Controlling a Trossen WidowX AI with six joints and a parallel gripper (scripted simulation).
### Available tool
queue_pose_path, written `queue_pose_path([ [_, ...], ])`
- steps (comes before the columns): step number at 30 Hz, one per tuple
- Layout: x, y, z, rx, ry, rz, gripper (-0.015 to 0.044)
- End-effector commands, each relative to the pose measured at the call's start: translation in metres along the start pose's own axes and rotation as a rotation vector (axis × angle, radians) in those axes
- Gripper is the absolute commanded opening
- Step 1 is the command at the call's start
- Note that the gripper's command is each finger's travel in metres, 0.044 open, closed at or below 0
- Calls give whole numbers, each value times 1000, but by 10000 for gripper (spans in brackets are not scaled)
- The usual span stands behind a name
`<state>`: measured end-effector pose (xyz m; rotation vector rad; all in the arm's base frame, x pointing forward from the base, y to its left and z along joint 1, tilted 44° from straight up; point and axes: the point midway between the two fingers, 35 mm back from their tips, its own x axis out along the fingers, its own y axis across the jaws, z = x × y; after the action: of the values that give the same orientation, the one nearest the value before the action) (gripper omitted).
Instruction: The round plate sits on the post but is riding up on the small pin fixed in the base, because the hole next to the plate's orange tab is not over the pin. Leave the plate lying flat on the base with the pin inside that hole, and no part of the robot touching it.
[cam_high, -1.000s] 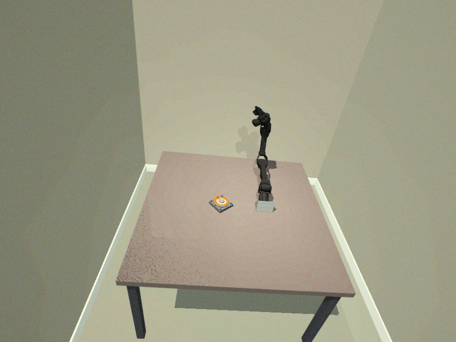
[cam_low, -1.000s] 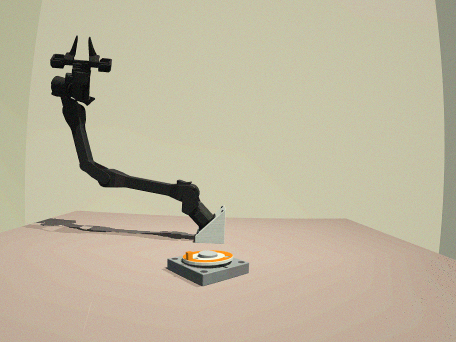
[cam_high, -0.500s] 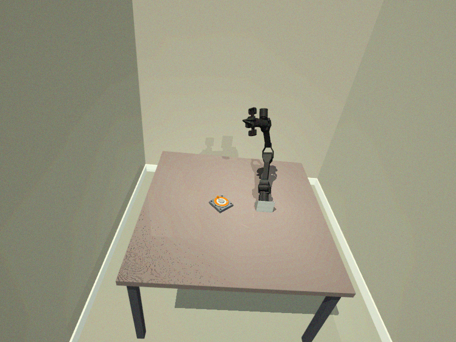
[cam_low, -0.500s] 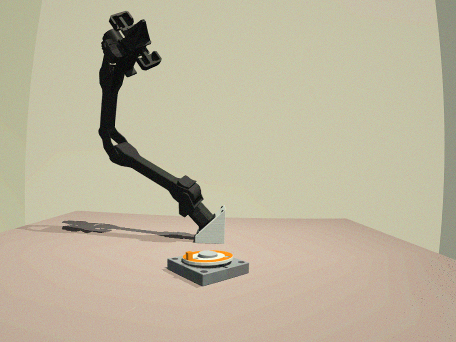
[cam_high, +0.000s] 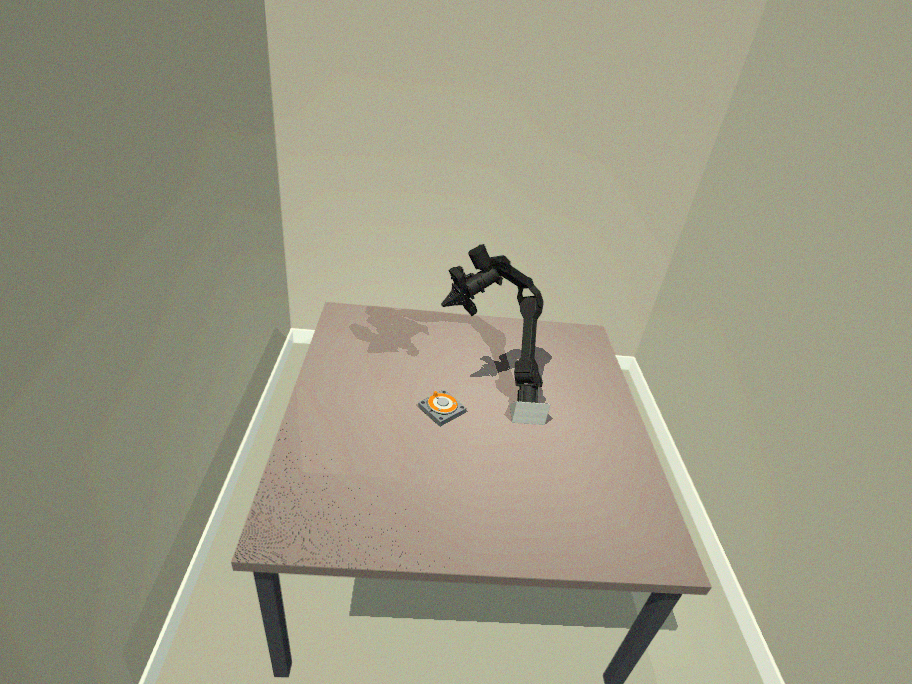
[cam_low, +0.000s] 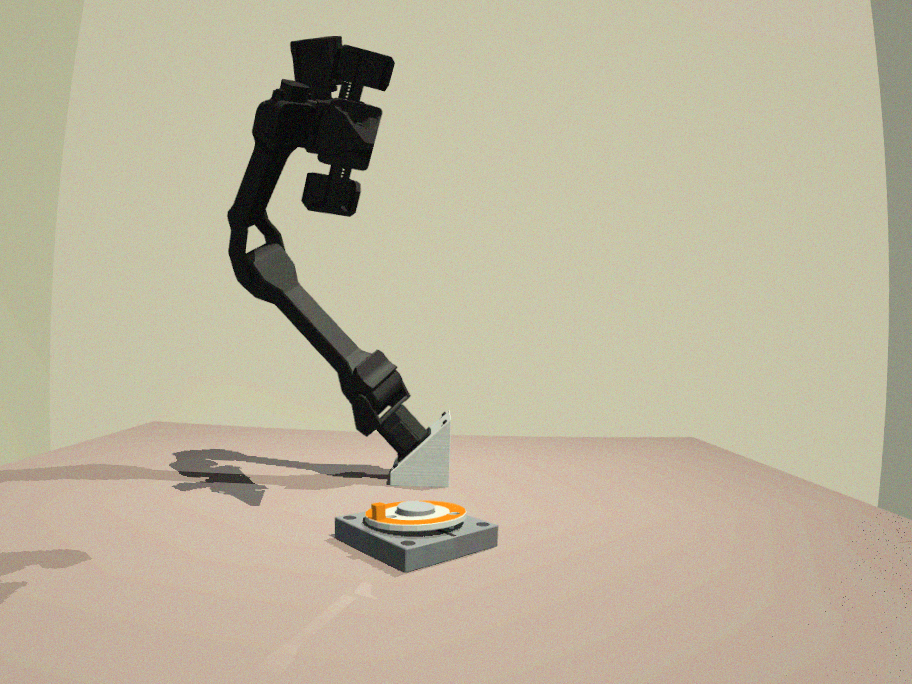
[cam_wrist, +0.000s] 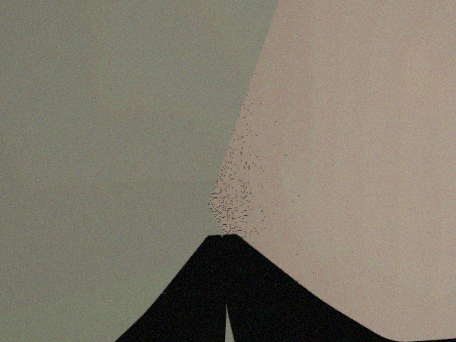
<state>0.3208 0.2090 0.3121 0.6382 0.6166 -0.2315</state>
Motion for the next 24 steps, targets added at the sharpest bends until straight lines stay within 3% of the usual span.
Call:
queue_pose_path([
  [1,54,-45,-9,-210,30,-231,0],
  [8,112,-126,-15,-533,168,-567,0],
  [14,146,-227,-21,-858,489,-897,0],
  [18,147,-255,-23,-932,602,-966,0],
  [24,144,-256,-24,-932,602,-966,0],
])
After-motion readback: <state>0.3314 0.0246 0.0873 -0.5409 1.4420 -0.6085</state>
